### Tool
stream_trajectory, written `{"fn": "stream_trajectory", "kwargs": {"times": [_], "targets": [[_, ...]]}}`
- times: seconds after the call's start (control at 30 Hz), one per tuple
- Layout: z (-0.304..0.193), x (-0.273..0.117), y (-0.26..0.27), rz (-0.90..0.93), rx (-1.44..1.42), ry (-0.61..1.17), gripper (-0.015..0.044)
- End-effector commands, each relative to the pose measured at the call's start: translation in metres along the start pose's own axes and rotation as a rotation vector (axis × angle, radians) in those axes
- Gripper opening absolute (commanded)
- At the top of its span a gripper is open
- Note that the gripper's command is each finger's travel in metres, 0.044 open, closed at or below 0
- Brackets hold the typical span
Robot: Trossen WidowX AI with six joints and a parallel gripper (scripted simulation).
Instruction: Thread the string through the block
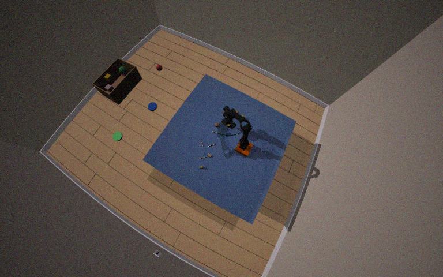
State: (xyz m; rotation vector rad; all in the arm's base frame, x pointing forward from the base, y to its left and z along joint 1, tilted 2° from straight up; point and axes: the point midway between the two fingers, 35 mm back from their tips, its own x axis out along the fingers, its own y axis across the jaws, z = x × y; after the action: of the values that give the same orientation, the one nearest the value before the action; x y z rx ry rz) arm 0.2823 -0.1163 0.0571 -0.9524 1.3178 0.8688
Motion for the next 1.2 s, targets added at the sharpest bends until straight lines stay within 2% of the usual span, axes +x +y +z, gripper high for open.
{"fn": "stream_trajectory", "kwargs": {"times": [0.0,0.13,0.23,0.57,0.7,1.17], "targets": [[0.000,0.000,0.000,0.000,0.000,0.000,0.0000],[0.000,0.000,0.000,0.000,0.000,0.000,0.0000],[0.015,0.000,0.000,0.001,0.084,-0.002,0.0079],[0.119,-0.002,0.022,0.010,0.676,-0.014,0.0341],[0.142,-0.003,0.032,0.014,0.812,-0.016,0.0440],[0.143,-0.003,0.032,0.014,0.819,-0.016,0.0440]]}}
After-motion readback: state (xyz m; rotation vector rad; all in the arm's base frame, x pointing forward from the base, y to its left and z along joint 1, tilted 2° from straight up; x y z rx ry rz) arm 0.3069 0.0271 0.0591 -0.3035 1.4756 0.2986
